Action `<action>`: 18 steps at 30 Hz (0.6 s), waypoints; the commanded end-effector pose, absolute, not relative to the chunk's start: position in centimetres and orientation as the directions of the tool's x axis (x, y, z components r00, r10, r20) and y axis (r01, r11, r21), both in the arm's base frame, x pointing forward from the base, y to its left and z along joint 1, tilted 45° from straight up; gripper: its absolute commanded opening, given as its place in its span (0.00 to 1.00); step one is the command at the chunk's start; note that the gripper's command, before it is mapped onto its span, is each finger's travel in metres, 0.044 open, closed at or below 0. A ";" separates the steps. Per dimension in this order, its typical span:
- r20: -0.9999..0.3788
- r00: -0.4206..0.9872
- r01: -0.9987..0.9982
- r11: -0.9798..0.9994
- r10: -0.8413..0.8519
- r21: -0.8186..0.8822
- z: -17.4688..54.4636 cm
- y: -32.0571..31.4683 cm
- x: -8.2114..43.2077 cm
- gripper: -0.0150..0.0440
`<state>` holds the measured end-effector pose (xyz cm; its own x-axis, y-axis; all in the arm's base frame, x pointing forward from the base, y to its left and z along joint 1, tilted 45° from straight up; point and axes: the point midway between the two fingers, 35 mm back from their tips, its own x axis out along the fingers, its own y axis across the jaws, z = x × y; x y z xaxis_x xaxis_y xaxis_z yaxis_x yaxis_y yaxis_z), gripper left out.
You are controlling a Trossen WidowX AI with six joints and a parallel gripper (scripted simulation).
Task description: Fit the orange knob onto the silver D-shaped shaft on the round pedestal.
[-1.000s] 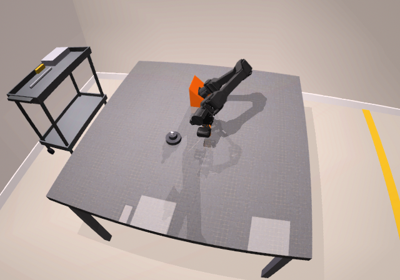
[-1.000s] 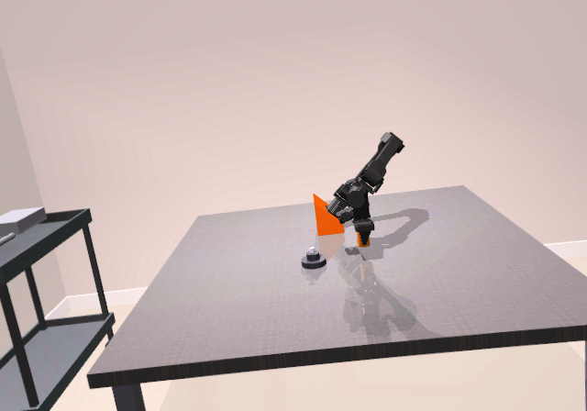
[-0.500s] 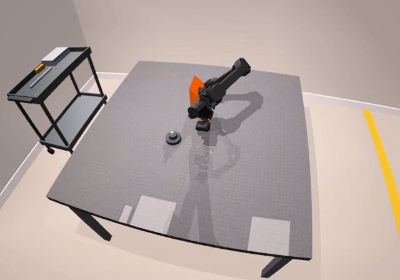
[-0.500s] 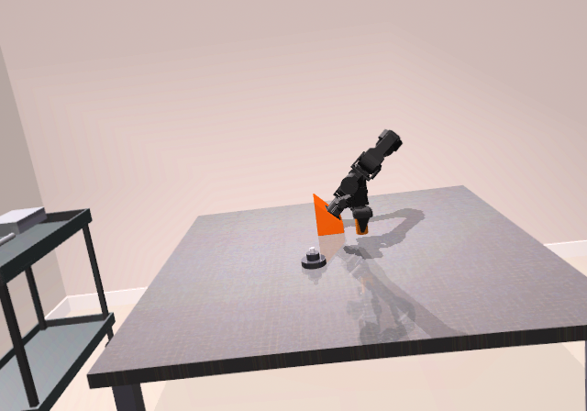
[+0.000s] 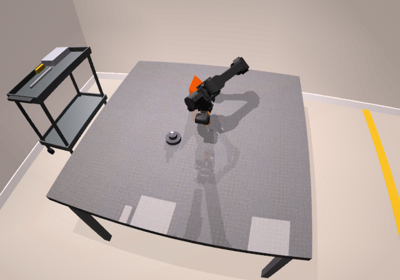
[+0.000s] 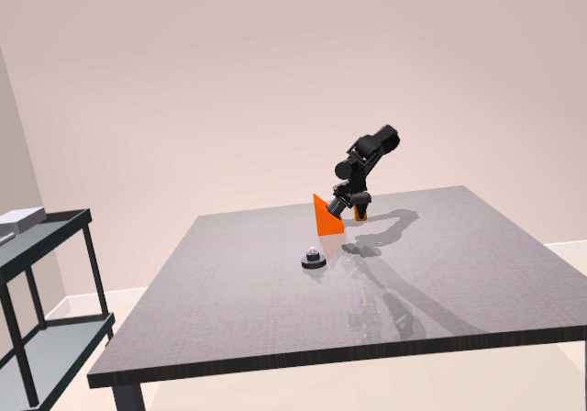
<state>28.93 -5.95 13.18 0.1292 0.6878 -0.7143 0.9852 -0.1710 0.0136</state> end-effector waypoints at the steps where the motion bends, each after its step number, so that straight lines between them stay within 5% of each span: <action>1: -0.715 0.132 0.985 -0.170 0.686 0.019 14.0 -6.8 28.8 0.25; 18: -0.718 0.133 0.985 -0.171 0.683 0.020 10.6 -9.4 30.1 0.25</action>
<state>29.75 -8.66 11.13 0.1263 0.6902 -0.7125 0.9852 -0.1711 0.0089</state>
